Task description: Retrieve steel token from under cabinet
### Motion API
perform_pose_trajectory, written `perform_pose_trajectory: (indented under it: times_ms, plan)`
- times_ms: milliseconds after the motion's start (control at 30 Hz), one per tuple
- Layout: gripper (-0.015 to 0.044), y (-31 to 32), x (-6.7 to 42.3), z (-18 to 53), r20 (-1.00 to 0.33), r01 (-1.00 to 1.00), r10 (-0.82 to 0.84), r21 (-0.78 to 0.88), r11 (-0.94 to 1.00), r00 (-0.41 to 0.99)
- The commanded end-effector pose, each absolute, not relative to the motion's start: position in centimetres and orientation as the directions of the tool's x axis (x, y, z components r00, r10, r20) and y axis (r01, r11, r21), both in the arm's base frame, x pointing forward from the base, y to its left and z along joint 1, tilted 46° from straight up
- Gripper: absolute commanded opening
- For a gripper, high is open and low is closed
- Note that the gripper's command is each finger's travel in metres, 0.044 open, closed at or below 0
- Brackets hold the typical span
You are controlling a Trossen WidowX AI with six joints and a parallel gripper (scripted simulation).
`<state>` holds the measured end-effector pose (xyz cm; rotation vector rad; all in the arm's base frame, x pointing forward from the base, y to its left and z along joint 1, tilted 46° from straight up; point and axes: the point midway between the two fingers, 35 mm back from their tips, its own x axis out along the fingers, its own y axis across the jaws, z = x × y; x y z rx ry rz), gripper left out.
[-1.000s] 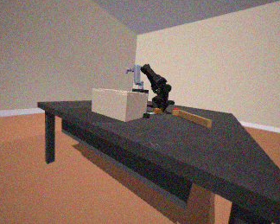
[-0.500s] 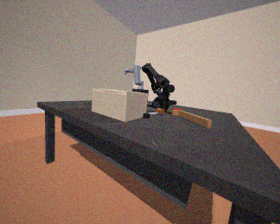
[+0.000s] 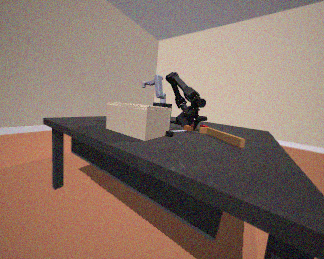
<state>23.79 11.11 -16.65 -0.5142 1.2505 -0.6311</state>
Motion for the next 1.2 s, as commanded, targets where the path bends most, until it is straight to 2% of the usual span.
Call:
perform_pose_trajectory:
  times_ms: [0, 1167]
  plan:
    - [0.0000, 11.0, 22.8, -17.0, -0.699, 0.153, -0.691, -0.674, 0.723, 0.187]
    - [0.0000, 9.5, 23.0, -14.9, -0.698, 0.001, -0.691, -0.703, 0.711, 0.187]
